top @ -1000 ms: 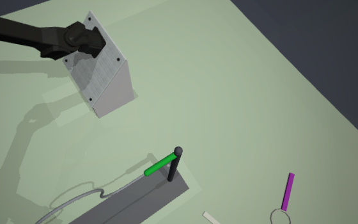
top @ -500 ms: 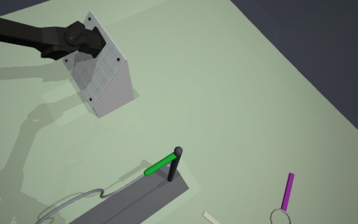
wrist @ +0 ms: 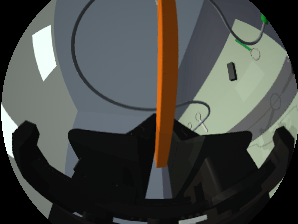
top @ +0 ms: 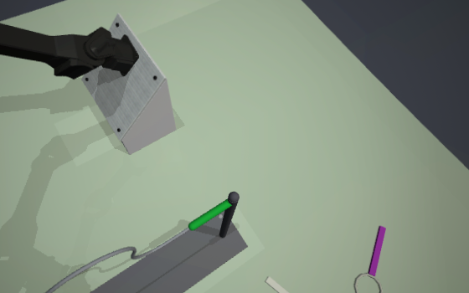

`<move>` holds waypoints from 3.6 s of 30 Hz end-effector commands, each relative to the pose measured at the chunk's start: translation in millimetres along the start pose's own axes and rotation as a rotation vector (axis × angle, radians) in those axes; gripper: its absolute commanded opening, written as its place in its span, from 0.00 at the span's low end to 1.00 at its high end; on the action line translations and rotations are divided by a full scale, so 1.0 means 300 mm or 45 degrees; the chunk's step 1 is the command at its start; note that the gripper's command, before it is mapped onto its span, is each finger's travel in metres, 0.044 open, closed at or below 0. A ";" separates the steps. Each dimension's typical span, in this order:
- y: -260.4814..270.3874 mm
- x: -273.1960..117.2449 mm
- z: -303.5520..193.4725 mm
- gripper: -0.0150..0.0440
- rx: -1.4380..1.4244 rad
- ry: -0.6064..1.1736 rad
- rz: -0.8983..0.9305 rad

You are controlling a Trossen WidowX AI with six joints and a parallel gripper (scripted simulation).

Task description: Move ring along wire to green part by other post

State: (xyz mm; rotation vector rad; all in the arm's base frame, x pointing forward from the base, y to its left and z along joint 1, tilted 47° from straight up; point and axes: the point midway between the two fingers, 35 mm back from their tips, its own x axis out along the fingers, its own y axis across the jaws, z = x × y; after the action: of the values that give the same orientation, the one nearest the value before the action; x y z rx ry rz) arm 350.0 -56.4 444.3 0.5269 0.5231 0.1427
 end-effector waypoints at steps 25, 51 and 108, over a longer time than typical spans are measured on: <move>-0.024 -0.001 0.006 0.00 -0.345 -0.040 -0.221; -0.053 -0.003 0.017 0.00 -0.665 -0.078 -0.415; -0.101 -0.024 0.066 0.00 -1.447 -0.172 -0.861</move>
State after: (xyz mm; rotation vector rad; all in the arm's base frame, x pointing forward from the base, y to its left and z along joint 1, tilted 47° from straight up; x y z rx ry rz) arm 355.9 -93.2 443.3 -0.7040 0.4010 -0.2294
